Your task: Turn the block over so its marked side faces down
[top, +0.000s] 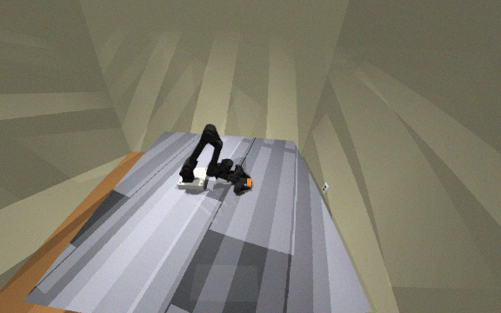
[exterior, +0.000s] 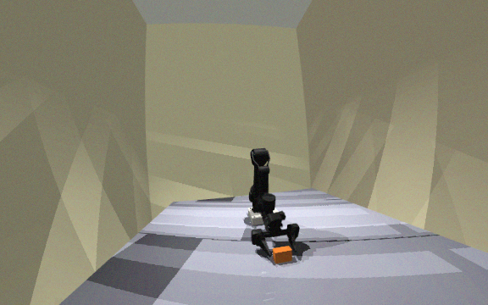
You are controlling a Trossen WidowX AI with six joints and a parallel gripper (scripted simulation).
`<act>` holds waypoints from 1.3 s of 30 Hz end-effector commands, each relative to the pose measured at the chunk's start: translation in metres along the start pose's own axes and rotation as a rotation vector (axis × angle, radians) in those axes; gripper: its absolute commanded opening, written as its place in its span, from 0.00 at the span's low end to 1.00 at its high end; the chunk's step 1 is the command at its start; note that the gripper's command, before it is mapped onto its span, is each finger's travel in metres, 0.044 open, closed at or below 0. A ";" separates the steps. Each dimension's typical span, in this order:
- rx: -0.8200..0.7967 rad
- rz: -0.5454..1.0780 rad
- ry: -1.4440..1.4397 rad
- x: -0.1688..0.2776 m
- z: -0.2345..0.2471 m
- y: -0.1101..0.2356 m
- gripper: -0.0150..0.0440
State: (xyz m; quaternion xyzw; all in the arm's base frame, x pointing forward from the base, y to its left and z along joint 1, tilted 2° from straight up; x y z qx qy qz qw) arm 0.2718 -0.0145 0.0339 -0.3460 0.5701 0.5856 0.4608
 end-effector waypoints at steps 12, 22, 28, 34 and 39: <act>-0.001 0.001 0.004 0.000 0.000 0.000 1.00; -0.001 0.001 0.004 0.000 0.000 0.000 1.00; -0.001 0.001 0.004 0.000 0.000 0.000 1.00; 0.019 0.149 0.003 -0.020 0.004 -0.014 1.00; 0.042 0.314 0.002 -0.053 0.009 -0.010 1.00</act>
Point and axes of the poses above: the point midway between the two fingers, 35 mm back from their tips, its own y axis back along the fingers, its own z axis across the jaws, x = y × z, the point moved 9 cm from there along y, back along the fingers, and after that the axes turned 8 degrees about -y, right-handed, at the moved point
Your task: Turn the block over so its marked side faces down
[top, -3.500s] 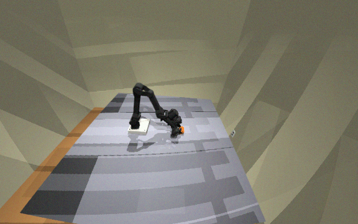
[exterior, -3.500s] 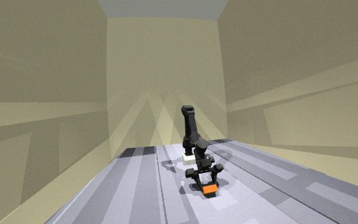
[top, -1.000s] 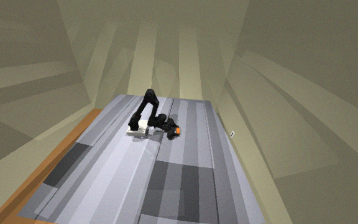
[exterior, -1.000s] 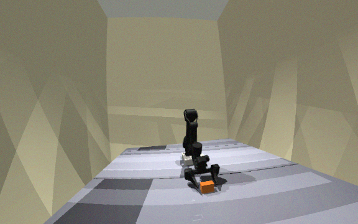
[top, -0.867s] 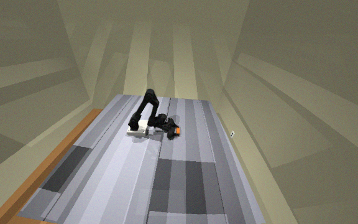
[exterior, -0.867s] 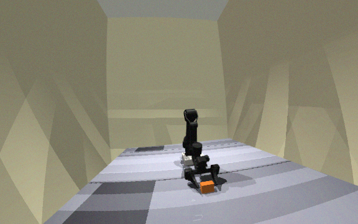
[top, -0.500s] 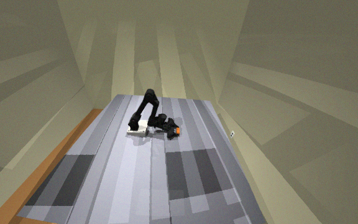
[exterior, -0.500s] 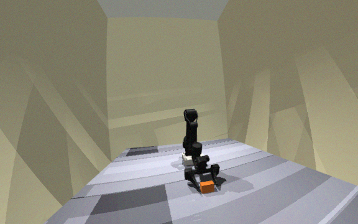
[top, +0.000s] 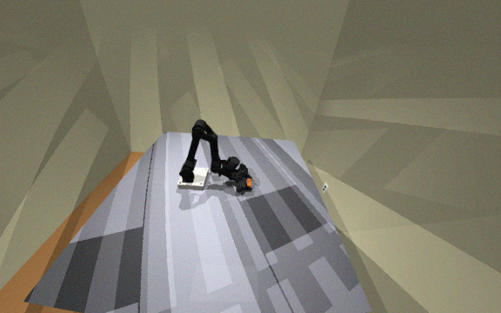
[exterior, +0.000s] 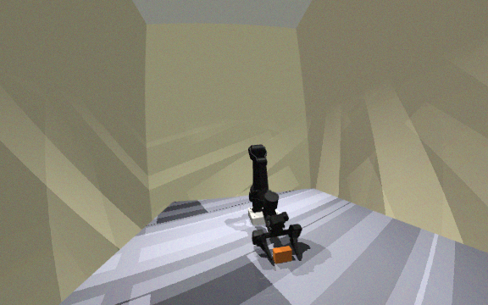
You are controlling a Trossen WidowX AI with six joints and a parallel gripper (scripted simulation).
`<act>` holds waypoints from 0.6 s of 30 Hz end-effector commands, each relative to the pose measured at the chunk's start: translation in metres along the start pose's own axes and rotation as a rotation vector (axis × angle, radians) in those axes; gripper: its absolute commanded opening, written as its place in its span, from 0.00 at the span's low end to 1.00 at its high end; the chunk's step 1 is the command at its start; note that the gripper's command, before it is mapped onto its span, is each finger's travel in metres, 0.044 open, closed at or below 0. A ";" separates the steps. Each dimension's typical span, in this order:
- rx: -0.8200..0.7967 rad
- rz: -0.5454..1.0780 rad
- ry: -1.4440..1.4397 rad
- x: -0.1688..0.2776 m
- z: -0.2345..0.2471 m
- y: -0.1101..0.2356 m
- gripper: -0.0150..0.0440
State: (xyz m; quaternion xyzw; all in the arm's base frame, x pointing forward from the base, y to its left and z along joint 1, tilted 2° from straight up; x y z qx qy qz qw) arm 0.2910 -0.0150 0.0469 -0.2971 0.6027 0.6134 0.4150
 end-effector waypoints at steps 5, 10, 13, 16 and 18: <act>0.038 0.267 -0.005 -0.070 0.010 0.037 1.00; 0.054 0.371 -0.002 -0.075 0.010 0.056 1.00; 0.054 0.374 -0.002 -0.075 0.010 0.056 1.00; 0.054 0.374 -0.002 -0.075 0.010 0.056 1.00; 0.054 0.374 -0.002 -0.075 0.010 0.056 1.00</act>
Point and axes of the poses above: the point midway between the two fingers, 35 mm back from their tips, its own y axis back along the fingers, its own z axis across the jaws, x = y × z, the point moved 9 cm from there along y, back along the fingers, and after that the axes turned 8 degrees about -y, right-handed, at the moved point
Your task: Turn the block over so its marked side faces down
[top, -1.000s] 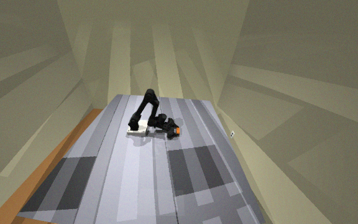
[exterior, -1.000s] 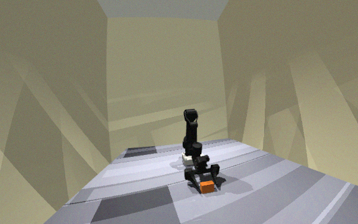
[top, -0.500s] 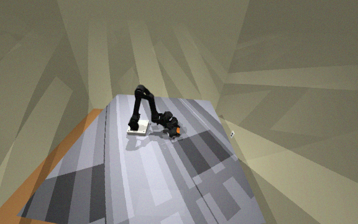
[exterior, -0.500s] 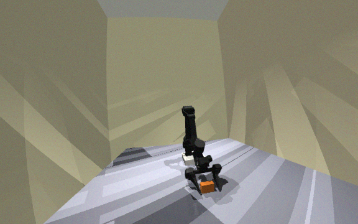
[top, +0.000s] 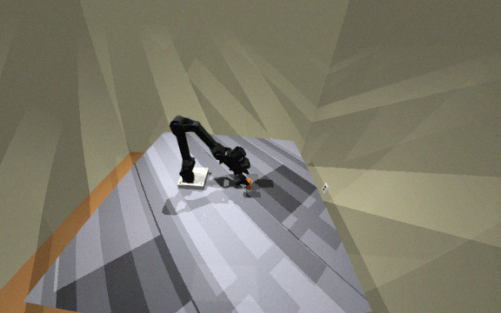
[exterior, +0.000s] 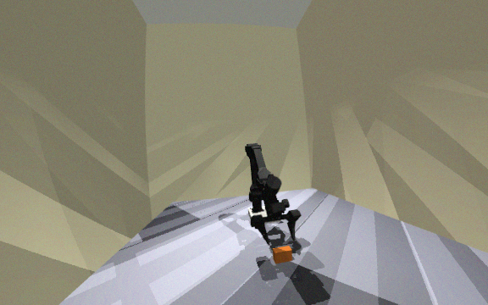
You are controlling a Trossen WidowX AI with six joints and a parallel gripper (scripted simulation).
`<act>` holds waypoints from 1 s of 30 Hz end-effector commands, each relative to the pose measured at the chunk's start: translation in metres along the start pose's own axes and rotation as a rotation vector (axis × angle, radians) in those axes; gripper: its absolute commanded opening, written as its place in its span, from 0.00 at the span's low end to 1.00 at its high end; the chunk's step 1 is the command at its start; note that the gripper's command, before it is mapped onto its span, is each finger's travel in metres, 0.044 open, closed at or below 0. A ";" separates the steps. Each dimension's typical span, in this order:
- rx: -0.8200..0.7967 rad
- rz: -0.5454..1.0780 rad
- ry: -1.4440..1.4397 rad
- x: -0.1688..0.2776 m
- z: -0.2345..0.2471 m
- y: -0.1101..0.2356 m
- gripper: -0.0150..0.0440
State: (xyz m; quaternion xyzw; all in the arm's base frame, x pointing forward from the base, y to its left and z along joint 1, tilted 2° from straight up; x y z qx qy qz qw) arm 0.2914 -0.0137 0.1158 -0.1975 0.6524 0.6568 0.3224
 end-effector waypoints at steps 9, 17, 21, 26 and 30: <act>0.031 0.188 -0.008 -0.032 0.004 0.018 1.00; 0.066 0.450 -0.008 -0.079 0.010 0.006 1.00; 0.084 0.582 -0.009 -0.099 0.013 0.001 1.00; 0.104 0.725 -0.010 -0.117 0.015 -0.001 1.00; 0.105 0.730 -0.010 -0.117 0.015 -0.001 1.00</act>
Point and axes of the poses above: the point midway between the two fingers, 35 mm back from their tips, its own y axis back along the fingers, its own z axis across the jaws, x = y × z, the point moved 9 cm from there along y, back along the fingers, and after that the axes turned 8 degrees about -y, right-handed, at the moved point
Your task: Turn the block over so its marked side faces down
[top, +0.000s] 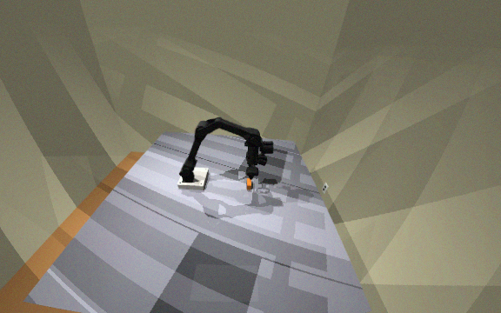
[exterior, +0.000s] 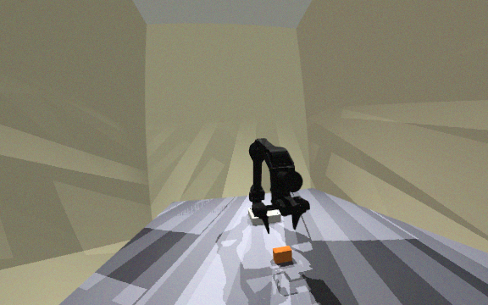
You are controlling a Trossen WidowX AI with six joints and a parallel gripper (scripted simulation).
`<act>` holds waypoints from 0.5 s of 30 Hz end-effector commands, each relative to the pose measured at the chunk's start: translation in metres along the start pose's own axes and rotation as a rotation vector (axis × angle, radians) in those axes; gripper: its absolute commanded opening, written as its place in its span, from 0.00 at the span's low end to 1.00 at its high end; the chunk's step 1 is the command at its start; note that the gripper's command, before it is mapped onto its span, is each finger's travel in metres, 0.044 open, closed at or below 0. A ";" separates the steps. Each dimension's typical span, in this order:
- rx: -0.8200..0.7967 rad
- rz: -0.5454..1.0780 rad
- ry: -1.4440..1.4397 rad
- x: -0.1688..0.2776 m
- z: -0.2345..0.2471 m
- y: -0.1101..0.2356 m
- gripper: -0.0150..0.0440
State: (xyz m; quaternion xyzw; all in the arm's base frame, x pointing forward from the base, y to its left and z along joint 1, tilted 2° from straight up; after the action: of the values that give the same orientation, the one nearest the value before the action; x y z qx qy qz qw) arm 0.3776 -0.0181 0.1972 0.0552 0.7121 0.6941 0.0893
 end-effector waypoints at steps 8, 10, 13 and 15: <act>0.001 0.032 -0.005 0.000 0.000 -0.037 1.00; 0.001 0.032 -0.005 0.000 0.000 -0.037 1.00; 0.001 0.032 -0.005 0.001 0.000 -0.047 1.00; 0.001 0.032 -0.005 0.001 0.000 -0.052 1.00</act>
State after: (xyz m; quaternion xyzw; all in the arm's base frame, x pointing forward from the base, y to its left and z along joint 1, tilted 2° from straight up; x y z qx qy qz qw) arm 0.3798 -0.0193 0.1552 0.0639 0.7124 0.6939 0.0828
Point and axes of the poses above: the point midway between the two fingers, 35 mm back from their tips, its own y axis back along the fingers, its own z axis across the jaws, x = y × z, the point moved 9 cm from there along y, back along the fingers, and after that the axes turned 8 degrees about -y, right-handed, at the moved point
